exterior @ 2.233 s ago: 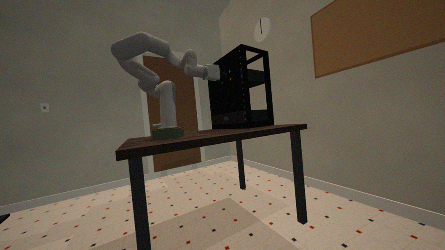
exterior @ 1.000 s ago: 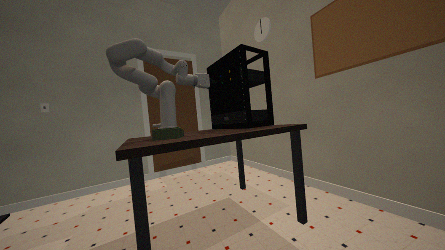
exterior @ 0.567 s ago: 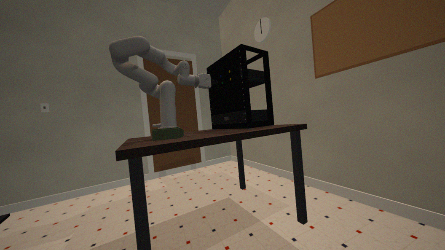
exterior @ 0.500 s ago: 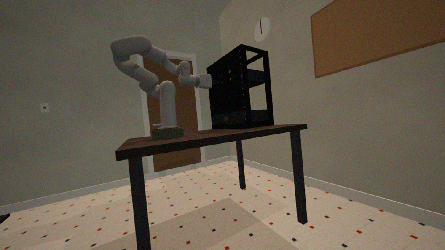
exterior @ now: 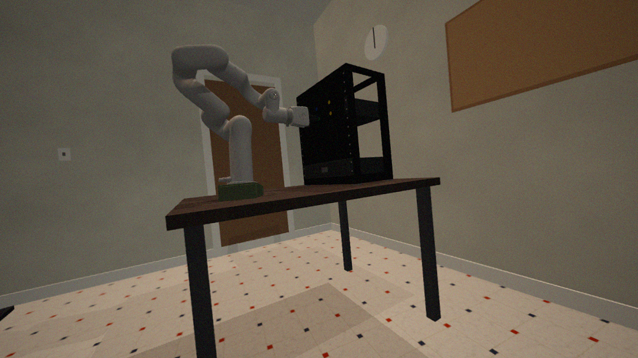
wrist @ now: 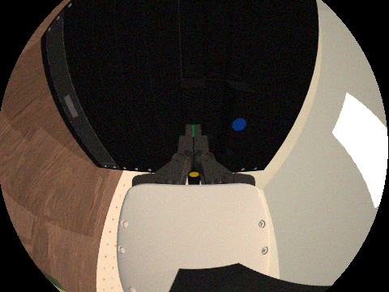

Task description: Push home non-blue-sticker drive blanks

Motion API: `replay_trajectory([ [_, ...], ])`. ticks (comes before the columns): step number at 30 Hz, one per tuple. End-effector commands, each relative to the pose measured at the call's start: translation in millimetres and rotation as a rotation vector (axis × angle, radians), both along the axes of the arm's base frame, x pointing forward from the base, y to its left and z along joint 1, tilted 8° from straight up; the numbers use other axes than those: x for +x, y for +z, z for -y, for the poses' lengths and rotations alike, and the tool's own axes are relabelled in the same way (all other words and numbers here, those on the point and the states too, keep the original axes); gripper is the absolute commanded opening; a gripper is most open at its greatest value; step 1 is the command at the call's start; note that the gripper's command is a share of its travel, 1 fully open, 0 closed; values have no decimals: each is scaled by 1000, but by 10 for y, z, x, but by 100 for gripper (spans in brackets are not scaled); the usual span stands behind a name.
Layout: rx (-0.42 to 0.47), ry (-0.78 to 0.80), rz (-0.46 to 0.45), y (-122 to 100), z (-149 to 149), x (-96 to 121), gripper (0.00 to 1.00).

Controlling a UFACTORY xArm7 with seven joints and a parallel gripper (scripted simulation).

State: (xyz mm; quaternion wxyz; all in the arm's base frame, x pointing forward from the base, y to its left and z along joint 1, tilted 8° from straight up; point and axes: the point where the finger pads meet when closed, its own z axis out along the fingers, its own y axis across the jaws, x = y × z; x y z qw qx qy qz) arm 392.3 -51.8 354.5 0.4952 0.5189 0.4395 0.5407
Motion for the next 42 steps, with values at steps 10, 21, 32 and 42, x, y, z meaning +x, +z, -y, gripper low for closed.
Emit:
replay_trajectory([
  [10, -1, 0, 3, 26, 4, 91, 0],
  [21, -1, 0, 3, 27, 4, 104, 0],
  [32, -1, 0, 3, 36, 8, 199, 0],
  [42, -1, 0, 3, 37, 8, 208, 0],
])
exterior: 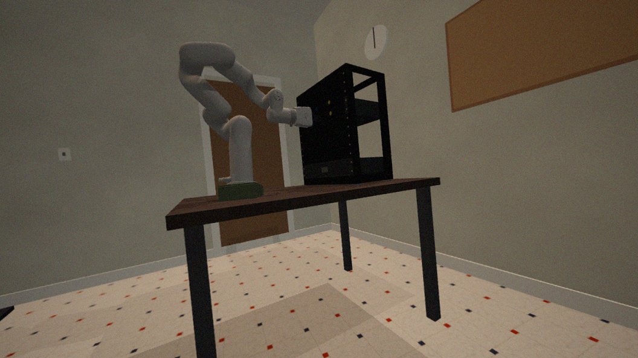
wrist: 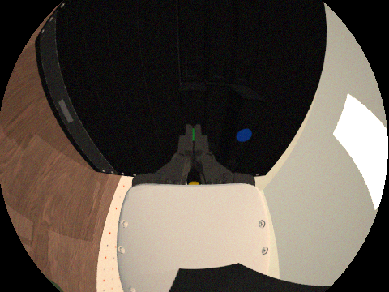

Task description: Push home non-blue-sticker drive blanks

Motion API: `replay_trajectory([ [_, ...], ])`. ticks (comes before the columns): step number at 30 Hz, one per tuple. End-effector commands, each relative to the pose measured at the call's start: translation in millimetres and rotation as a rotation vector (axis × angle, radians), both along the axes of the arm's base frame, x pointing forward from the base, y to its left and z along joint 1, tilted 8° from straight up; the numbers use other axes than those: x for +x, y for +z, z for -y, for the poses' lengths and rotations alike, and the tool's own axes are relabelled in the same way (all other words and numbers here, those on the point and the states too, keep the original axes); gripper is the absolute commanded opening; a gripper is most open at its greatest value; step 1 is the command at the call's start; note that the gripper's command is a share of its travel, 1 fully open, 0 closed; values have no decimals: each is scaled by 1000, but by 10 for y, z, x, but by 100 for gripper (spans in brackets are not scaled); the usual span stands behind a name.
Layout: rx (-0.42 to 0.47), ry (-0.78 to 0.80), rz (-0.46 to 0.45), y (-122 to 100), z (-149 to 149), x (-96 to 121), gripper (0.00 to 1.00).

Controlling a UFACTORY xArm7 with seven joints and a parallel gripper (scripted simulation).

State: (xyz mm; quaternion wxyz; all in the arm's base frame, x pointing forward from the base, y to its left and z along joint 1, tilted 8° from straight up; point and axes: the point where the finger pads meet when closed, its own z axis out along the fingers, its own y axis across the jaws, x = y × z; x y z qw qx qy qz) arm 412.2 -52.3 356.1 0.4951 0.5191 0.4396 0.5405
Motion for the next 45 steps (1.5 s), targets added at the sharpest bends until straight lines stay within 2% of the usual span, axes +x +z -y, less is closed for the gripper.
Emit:
replay_trajectory([
  [1, -1, 0, 4, 21, 4, 17, 0],
  [10, -1, 0, 4, 29, 7, 103, 0],
  [45, -1, 0, 4, 35, 9, 164, 0],
])
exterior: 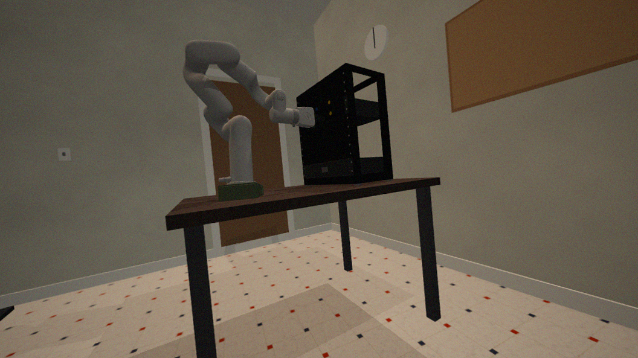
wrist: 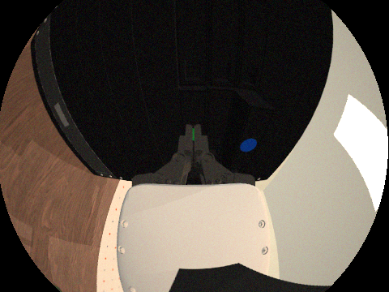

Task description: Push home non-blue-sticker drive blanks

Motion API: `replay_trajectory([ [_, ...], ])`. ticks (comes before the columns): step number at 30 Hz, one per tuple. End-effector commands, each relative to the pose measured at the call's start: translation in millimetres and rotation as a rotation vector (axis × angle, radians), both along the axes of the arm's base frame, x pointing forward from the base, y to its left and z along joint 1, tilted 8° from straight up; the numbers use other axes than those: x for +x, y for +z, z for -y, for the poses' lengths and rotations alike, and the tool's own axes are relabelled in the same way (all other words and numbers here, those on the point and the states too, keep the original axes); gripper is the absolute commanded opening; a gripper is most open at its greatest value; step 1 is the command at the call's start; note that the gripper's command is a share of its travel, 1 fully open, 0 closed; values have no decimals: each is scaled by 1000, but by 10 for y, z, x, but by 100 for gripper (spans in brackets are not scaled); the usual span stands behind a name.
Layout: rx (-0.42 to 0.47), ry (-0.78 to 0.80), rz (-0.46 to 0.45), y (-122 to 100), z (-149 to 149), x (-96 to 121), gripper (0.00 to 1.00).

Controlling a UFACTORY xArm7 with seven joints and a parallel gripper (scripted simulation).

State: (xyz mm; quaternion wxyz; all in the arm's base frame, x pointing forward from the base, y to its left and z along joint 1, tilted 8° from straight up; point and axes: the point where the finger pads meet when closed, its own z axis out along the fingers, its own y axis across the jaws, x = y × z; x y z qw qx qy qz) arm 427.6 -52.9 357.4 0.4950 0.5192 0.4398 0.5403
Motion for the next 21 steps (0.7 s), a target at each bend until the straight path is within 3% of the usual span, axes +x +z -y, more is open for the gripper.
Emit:
replay_trajectory([
  [1, -1, 0, 4, 23, 3, 10, 0],
  [21, -1, 0, 4, 26, 4, 39, 0],
])
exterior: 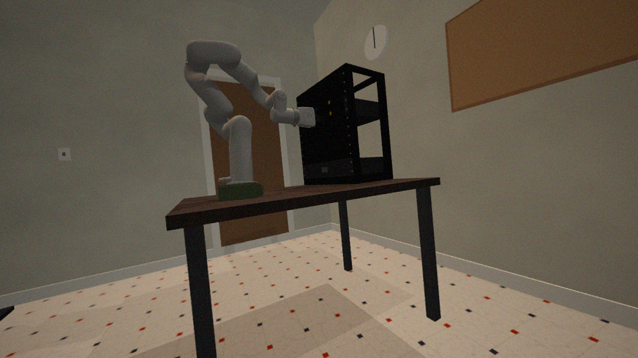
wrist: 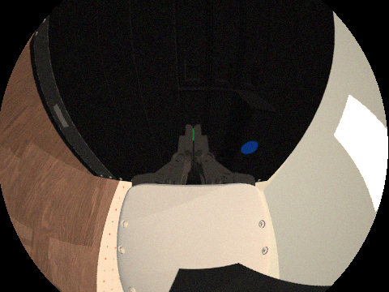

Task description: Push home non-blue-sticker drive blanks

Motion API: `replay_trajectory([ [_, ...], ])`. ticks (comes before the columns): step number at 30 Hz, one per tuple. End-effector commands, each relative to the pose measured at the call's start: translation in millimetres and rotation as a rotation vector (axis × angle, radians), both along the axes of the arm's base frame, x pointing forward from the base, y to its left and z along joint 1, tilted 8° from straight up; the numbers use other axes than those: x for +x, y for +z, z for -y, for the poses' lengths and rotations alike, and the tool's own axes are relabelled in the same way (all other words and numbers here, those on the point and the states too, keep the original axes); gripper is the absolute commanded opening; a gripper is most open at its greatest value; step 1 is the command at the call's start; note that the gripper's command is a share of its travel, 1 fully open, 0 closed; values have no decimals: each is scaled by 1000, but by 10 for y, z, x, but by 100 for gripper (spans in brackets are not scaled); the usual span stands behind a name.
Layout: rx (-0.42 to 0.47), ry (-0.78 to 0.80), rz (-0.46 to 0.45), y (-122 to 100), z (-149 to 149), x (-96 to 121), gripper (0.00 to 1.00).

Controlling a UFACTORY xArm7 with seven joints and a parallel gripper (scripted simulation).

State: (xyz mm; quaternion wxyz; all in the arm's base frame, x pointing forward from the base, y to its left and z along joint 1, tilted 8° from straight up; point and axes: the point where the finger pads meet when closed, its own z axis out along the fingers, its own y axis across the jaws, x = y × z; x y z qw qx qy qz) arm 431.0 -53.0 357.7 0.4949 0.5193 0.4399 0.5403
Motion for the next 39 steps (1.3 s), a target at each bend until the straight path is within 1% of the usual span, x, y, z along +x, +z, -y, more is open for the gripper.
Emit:
replay_trajectory([
  [1, -1, 0, 5, 23, 3, 5, 0],
  [20, -1, 0, 5, 26, 4, 34, 0],
  [26, -1, 0, 5, 23, 3, -11, 0],
  [30, -1, 0, 5, 11, -3, -166, 0],
  [39, -1, 0, 5, -30, -24, -685, 0],
])
